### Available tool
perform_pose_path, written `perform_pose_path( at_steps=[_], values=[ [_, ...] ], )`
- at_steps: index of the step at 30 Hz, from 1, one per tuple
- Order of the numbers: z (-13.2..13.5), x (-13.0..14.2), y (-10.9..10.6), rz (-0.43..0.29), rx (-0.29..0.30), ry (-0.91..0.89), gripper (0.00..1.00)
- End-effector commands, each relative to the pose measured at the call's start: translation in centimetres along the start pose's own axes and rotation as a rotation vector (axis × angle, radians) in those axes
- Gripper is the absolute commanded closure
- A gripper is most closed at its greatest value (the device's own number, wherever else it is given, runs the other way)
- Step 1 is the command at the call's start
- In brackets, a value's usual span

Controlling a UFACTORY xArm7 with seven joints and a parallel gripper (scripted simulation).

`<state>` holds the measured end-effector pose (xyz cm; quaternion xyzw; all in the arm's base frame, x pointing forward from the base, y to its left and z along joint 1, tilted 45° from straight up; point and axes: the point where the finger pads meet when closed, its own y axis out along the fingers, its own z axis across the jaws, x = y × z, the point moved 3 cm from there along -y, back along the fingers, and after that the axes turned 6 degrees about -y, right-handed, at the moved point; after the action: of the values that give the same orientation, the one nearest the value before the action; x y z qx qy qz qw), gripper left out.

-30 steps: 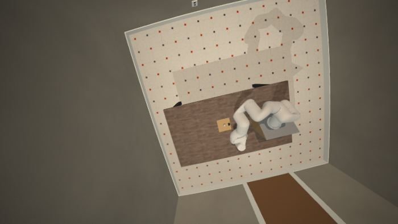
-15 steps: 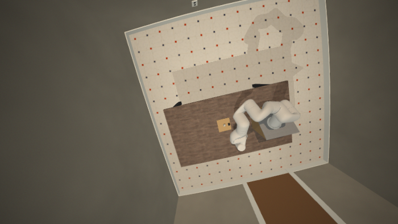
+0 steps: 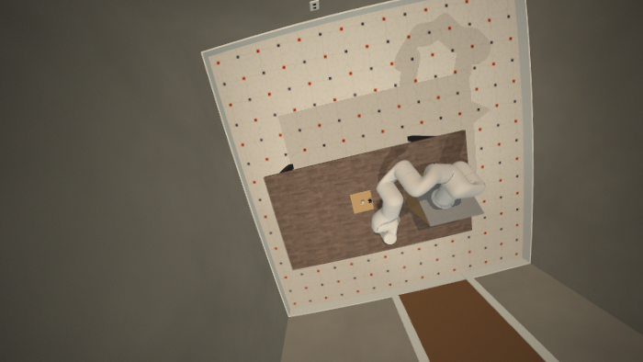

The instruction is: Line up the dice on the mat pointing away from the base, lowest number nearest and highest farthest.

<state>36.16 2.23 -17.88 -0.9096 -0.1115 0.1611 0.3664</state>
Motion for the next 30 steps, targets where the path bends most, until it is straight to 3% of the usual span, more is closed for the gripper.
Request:
perform_pose_path(
  at_steps=[1,30],
  values=[
    [0.09,0.13,-0.18,-0.004,0.002,0.000,0.64],
    [0.09,0.14,0.59,-0.004,0.002,0.000,0.64]
  ],
)
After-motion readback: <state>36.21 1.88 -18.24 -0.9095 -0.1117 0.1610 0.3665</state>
